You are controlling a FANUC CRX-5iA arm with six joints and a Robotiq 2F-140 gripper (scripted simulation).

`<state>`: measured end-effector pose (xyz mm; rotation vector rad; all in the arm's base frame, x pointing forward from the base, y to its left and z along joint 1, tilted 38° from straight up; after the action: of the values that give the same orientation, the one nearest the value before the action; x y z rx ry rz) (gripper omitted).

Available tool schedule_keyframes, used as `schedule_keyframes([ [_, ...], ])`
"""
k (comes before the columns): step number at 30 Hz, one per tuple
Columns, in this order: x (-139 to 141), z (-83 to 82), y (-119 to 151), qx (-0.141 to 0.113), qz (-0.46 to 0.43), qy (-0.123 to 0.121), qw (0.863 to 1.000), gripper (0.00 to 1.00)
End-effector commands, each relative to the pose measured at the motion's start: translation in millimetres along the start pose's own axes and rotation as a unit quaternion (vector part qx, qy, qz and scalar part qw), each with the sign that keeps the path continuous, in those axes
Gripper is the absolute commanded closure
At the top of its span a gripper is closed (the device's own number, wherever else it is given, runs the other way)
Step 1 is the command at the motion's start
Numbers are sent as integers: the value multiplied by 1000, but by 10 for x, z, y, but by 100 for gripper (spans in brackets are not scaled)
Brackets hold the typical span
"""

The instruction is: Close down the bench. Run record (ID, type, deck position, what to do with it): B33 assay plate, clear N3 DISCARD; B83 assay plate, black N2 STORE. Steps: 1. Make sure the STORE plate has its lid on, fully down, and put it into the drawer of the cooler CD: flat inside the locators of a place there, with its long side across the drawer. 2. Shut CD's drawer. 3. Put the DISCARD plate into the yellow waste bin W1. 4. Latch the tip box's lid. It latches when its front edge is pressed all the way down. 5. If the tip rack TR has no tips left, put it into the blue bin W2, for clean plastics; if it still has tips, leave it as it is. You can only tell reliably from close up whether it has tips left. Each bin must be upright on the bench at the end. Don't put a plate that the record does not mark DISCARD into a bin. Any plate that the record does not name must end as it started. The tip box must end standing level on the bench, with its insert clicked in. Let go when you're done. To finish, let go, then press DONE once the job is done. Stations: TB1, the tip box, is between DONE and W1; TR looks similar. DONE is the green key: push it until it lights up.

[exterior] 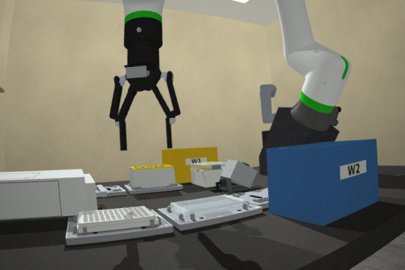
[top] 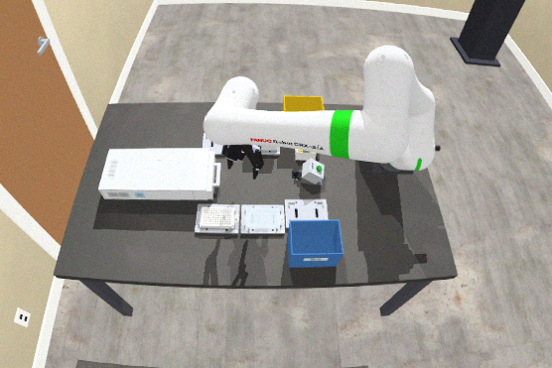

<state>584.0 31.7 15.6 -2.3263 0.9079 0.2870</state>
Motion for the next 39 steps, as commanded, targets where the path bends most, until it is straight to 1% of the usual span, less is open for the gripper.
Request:
schedule_keyframes([
  [1,-213,-26,-85,-4,99,5,995,30],
  [6,-400,-39,-154,-3,182,5,983,30],
  [8,-400,-39,-154,-3,182,5,983,30],
  [14,-625,-55,-236,-3,279,5,960,30],
  [18,-775,-66,-290,-2,342,5,940,30],
  [23,-963,-79,-359,-2,419,6,908,30],
  [25,-963,-79,-359,-2,419,6,908,30],
  [33,-1263,-100,-468,-1,533,6,846,30],
  [39,-1467,-115,-542,-1,533,6,846,30],
])
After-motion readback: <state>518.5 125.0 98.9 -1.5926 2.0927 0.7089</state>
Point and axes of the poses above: the point where the finger pads meet when closed, its own z axis out along the fingers, its own x axis across the jaws, y = z × x, the point moved 2 cm from there along -z, back along the fingers, and after that the axes turned 15 degrees about z, right-handed, at the moved point
